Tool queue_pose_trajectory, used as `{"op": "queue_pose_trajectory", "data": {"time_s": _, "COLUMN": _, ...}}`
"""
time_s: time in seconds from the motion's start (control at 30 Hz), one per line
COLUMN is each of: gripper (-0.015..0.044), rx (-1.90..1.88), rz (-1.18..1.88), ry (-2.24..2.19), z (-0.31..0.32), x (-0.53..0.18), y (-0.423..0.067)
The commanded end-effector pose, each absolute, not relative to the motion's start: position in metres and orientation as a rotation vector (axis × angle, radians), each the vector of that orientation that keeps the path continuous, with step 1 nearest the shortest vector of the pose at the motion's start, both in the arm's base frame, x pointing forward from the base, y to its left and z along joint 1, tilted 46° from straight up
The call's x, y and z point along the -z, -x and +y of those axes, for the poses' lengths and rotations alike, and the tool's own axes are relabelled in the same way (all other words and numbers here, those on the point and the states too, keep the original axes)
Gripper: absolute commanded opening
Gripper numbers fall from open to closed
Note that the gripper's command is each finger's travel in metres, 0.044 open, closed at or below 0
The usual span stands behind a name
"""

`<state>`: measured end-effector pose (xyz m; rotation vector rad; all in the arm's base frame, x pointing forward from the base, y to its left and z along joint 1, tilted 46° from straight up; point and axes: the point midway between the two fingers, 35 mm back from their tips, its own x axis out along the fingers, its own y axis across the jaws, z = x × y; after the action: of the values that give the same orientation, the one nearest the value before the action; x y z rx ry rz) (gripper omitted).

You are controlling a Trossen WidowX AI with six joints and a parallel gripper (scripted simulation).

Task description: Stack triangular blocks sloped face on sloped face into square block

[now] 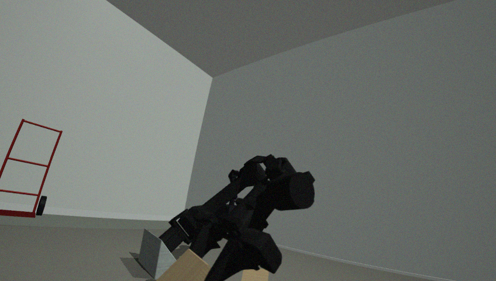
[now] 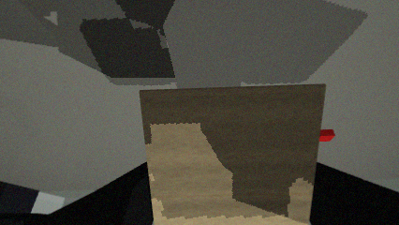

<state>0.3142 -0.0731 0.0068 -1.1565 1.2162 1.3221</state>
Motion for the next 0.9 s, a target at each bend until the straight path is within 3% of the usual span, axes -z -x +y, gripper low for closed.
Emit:
{"op": "queue_pose_trajectory", "data": {"time_s": 0.0, "gripper": 0.0000, "rx": -1.422, "rz": 1.145, "ry": 1.141, "z": -0.075, "x": -0.002, "y": -0.312}}
{"op": "queue_pose_trajectory", "data": {"time_s": 0.87, "gripper": 0.0000, "rx": -1.785, "rz": 0.262, "ry": 1.099, "z": -0.090, "x": 0.005, "y": -0.310}}
